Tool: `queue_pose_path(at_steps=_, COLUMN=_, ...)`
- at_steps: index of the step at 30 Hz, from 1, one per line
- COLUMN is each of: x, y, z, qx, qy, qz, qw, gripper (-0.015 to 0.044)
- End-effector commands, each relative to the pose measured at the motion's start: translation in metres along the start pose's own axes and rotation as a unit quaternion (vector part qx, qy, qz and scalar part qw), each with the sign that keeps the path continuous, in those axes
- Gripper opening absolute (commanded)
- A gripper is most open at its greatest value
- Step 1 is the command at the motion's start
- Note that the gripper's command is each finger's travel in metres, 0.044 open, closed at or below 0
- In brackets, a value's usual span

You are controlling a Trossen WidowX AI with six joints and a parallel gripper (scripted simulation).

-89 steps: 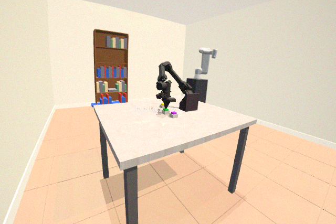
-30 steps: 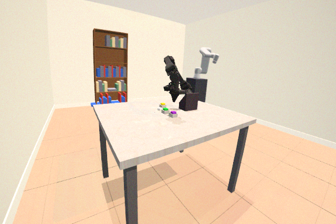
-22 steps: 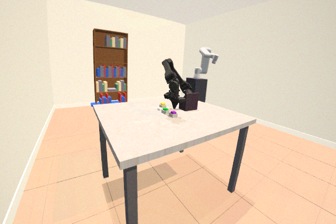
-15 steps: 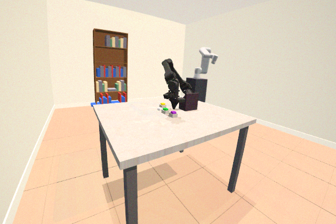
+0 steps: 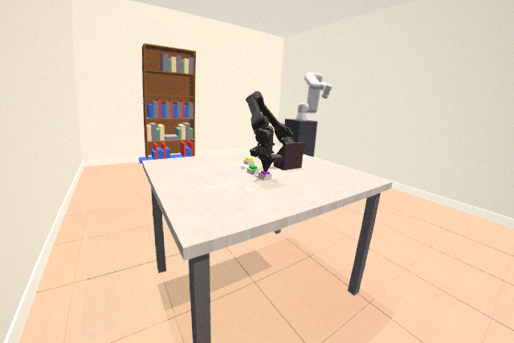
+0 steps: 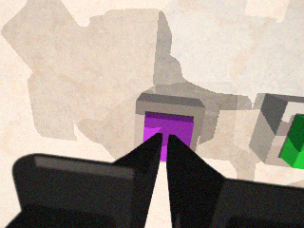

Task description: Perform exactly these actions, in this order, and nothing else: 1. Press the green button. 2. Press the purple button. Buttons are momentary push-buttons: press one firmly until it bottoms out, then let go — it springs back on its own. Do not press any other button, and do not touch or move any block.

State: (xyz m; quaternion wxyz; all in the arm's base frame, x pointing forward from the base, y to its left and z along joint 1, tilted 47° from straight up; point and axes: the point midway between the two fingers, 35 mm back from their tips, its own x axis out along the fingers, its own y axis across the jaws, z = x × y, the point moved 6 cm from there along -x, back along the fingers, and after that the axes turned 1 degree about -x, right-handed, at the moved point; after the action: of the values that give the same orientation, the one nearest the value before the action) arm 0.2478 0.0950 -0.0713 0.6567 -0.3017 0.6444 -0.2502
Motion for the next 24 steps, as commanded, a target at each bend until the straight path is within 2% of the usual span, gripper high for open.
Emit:
queue_pose_path(at_steps=1, x=0.005, y=-0.001, z=-0.001, qx=-0.005, qy=-0.001, qz=-0.004, qw=1.000, gripper=0.0020)
queue_pose_path(at_steps=18, x=0.005, y=-0.001, z=-0.001, qx=-0.005, qy=-0.001, qz=-0.004, qw=1.000, gripper=0.0020)
queue_pose_path(at_steps=22, x=-0.027, y=0.000, z=-0.001, qx=-0.004, qy=-0.001, qz=-0.002, qw=1.000, gripper=0.0020)
queue_pose_path(at_steps=24, x=-0.029, y=0.000, z=-0.001, qx=-0.005, qy=-0.001, qz=-0.003, qw=1.000, gripper=0.0020)
